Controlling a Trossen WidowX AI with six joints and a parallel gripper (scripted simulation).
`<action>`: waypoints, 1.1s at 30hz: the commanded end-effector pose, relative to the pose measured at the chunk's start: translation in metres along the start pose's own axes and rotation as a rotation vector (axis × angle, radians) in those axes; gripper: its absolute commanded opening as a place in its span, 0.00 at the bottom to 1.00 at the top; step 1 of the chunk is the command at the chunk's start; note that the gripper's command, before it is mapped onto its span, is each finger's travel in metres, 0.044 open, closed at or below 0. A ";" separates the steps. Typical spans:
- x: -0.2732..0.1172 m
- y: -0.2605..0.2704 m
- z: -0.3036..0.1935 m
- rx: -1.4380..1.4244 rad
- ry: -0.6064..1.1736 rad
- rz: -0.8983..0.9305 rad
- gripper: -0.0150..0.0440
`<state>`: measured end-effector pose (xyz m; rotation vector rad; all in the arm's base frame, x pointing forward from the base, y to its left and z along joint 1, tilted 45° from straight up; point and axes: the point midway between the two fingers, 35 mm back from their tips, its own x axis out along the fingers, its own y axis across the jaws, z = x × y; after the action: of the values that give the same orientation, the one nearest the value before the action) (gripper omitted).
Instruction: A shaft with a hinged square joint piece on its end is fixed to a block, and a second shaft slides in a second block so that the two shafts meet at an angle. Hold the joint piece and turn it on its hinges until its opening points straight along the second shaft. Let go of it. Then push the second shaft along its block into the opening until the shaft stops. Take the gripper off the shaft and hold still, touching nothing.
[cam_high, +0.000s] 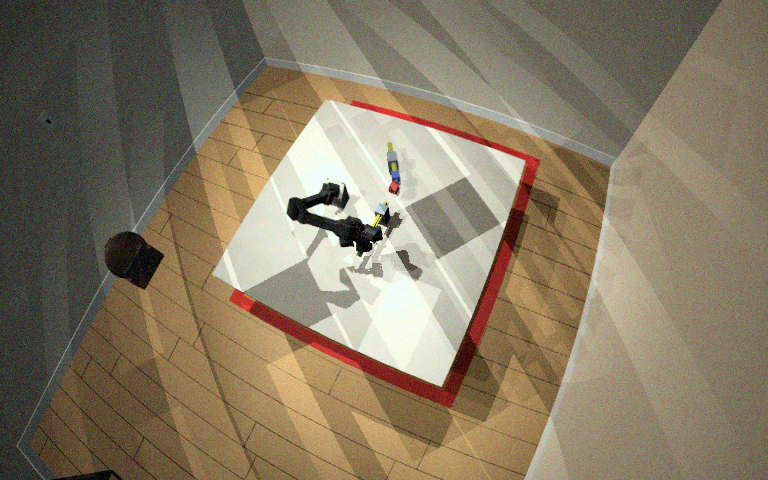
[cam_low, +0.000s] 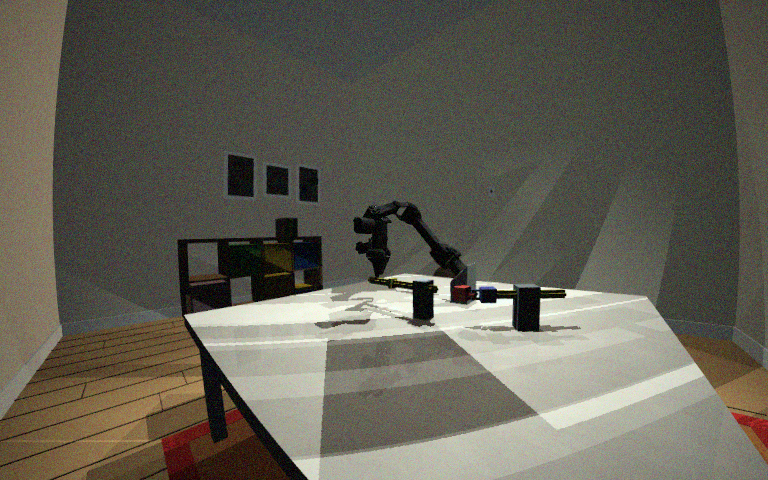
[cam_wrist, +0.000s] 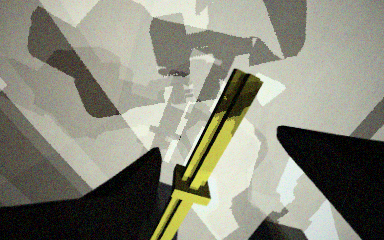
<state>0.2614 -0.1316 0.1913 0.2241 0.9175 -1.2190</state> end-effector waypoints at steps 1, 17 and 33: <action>0.006 -0.001 -0.002 0.122 -0.001 0.006 1.00; 0.026 -0.005 -0.002 0.581 -0.017 0.026 1.00; 0.045 -0.004 -0.002 0.580 -0.017 0.026 1.00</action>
<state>0.2597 -0.1620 0.1650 0.6863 0.5131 -1.4391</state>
